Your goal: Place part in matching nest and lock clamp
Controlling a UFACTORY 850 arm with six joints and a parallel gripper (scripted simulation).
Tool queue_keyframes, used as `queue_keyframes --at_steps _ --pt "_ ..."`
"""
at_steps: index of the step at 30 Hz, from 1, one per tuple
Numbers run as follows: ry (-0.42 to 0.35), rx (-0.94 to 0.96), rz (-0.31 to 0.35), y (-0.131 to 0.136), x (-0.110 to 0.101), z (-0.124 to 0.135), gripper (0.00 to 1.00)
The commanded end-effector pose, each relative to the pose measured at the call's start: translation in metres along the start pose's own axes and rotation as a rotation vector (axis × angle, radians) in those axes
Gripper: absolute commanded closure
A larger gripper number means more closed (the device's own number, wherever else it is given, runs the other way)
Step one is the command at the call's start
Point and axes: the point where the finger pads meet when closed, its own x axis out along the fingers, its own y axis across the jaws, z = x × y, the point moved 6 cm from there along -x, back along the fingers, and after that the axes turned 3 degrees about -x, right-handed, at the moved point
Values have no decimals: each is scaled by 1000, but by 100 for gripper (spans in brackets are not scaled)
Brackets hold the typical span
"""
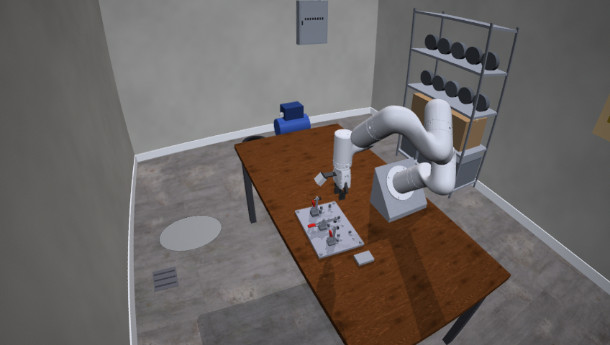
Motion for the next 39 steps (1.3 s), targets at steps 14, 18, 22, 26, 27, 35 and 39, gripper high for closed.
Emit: queue_keyframes --at_steps 14,18,22,26,27,35,39 --pt "0 0 0 0 -1 -1 53" --pt "0 0 0 0 -1 -1 53" --pt "0 0 0 0 -1 -1 53" --pt "-1 0 -1 0 -1 -1 53" --pt "-1 0 -1 0 -1 -1 53" --pt "-1 0 -1 1 -1 -9 53" --pt "-1 0 -1 2 -1 -26 53"
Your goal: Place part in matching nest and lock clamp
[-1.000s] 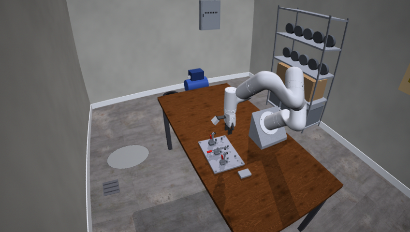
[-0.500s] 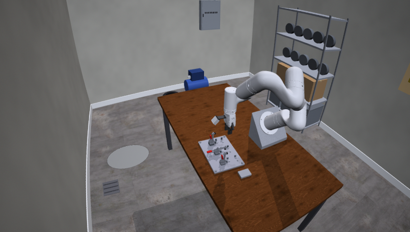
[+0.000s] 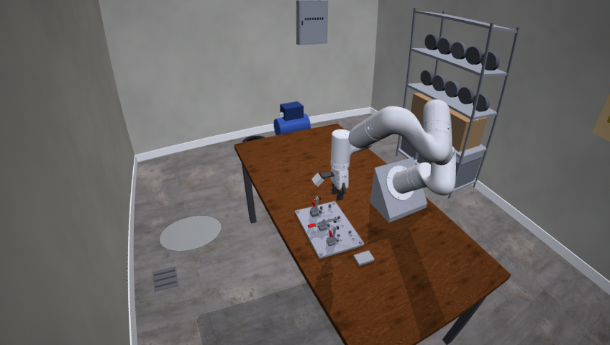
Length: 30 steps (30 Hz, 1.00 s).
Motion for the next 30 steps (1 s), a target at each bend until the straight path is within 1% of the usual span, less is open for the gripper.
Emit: queue_keyframes --at_steps 1,9,11,15,18,23,30 --pt "1 -1 1 1 -1 -20 53" --pt "1 -1 1 4 -1 -75 53" --pt "1 -1 1 4 -1 -75 53" --pt "1 -1 1 5 -1 -99 53" --pt "1 -1 1 6 -1 -113 53" --pt "1 -1 1 7 -1 -124 53" --pt "1 -1 1 7 -1 -125 53"
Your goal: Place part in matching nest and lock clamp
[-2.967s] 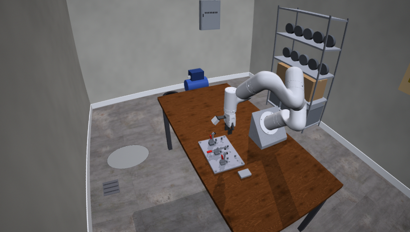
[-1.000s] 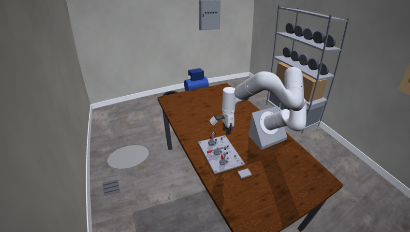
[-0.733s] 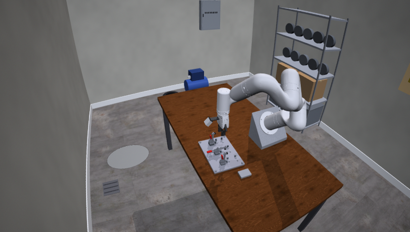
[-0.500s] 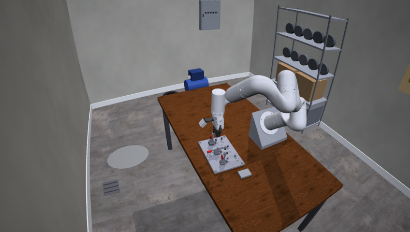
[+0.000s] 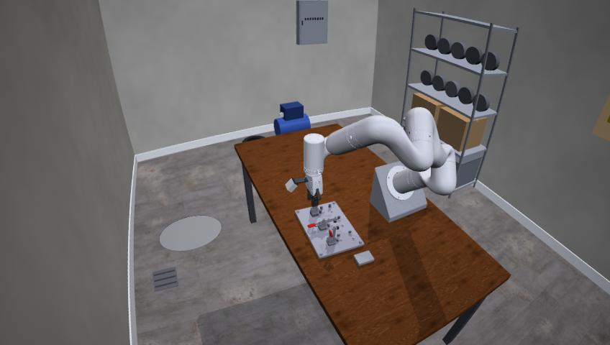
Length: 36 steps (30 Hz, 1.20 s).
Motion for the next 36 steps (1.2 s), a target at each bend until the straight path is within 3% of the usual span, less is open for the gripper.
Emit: queue_keyframes --at_steps 1,15,30,36 --pt "1 -1 1 0 -1 -2 53" --pt "1 -1 1 0 23 -2 53" --pt "1 -1 1 0 95 -2 53" --pt "1 -1 1 0 110 -2 53"
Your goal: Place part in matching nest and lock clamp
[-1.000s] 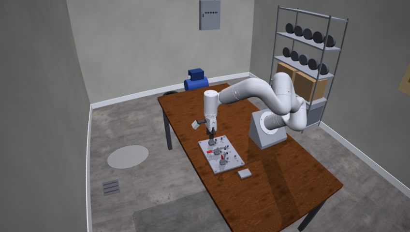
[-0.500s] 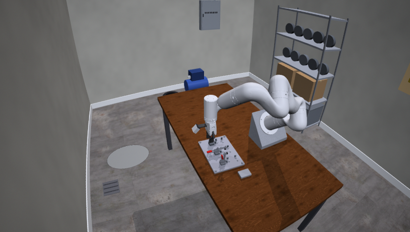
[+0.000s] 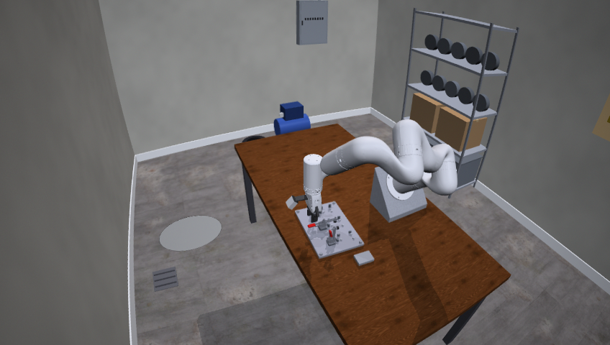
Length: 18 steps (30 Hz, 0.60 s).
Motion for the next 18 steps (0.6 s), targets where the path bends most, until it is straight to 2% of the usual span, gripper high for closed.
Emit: queue_keyframes --at_steps 1,7,18 --pt "2 -1 0 0 15 -1 53" --pt "2 -1 0 0 25 -1 53" --pt "2 -1 0 0 27 -1 53"
